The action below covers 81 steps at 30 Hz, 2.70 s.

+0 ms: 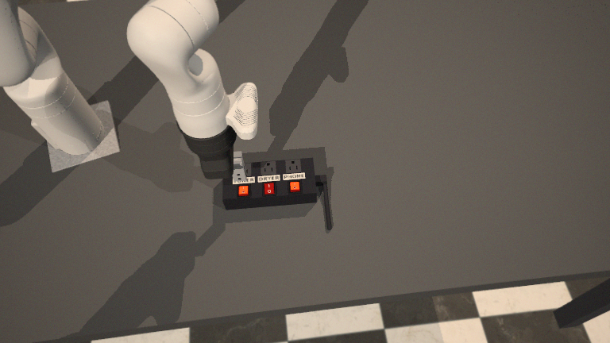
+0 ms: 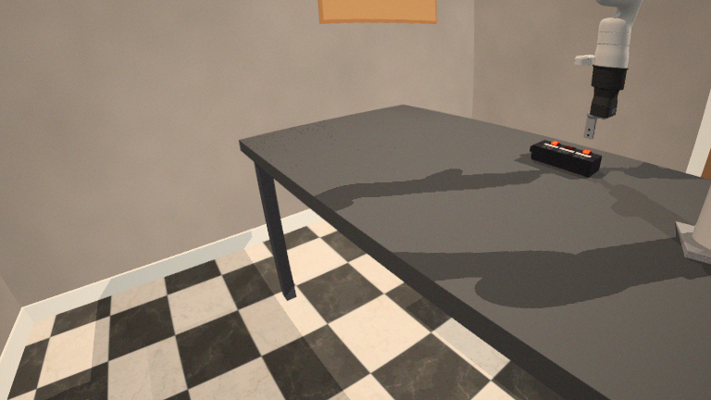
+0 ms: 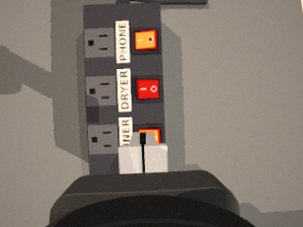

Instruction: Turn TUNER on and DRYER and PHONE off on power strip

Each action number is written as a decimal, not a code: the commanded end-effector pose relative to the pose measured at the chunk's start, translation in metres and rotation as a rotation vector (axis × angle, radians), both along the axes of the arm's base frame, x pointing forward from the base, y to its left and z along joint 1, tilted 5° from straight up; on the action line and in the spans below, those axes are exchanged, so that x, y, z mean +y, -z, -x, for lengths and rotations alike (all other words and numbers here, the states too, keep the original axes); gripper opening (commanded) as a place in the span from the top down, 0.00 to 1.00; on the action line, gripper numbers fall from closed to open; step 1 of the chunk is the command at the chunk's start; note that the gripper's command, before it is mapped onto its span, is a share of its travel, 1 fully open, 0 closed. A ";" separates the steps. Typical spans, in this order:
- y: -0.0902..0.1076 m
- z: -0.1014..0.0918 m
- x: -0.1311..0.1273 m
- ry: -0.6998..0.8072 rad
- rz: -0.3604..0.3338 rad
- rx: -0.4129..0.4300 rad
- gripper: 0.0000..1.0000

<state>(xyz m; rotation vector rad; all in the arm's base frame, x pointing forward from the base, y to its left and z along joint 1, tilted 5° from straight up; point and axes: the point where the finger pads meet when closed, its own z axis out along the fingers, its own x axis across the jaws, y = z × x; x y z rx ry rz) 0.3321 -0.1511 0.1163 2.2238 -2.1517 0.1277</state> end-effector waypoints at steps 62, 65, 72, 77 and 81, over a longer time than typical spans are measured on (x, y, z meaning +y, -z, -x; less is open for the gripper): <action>-0.017 -0.091 -0.006 -0.001 0.000 -0.002 1.00; -0.017 -0.091 -0.006 -0.001 0.000 -0.002 1.00; -0.014 -0.091 -0.007 -0.001 0.000 -0.002 1.00; -0.011 -0.091 -0.007 0.000 0.000 -0.002 1.00; -0.007 -0.091 -0.007 0.000 0.000 -0.002 1.00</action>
